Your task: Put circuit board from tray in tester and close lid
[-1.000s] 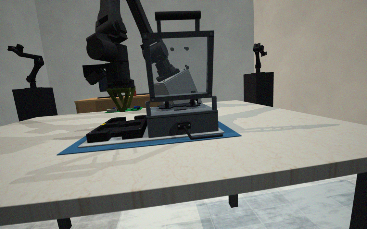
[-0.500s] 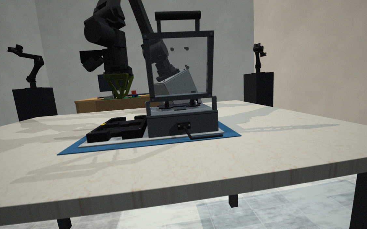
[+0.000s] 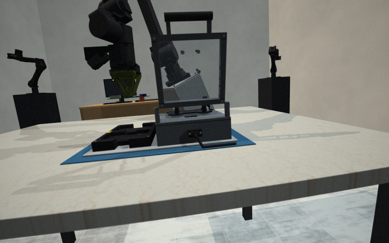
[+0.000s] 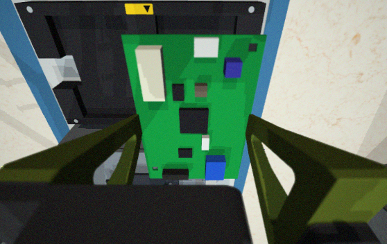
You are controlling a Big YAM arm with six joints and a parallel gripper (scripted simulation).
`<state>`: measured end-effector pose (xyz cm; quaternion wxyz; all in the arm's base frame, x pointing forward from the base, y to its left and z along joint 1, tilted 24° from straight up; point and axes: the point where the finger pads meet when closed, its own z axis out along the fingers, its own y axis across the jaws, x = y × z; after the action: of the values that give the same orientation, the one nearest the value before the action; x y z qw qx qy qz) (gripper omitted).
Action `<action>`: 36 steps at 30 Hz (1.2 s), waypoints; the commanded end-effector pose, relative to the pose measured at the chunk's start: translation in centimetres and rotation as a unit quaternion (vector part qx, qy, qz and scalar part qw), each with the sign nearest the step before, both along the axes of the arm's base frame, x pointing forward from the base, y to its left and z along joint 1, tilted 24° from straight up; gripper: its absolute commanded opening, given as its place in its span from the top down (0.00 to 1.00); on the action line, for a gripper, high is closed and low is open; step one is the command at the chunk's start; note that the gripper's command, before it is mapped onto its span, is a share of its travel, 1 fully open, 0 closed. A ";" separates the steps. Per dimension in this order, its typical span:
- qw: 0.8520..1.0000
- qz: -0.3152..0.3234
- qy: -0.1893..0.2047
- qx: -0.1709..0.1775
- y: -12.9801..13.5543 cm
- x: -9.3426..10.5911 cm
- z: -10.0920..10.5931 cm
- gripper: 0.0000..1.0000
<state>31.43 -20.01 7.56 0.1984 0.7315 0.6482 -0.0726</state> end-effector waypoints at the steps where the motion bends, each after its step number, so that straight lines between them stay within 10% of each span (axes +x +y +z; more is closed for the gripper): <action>1: 1.000 -0.001 -0.014 -0.006 0.0 1.4 1.5 0.28; 36: 1.000 -0.001 0.004 0.003 0.5 0.3 0.0 0.28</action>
<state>30.29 -19.16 5.87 0.1741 0.7299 0.6559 -0.0822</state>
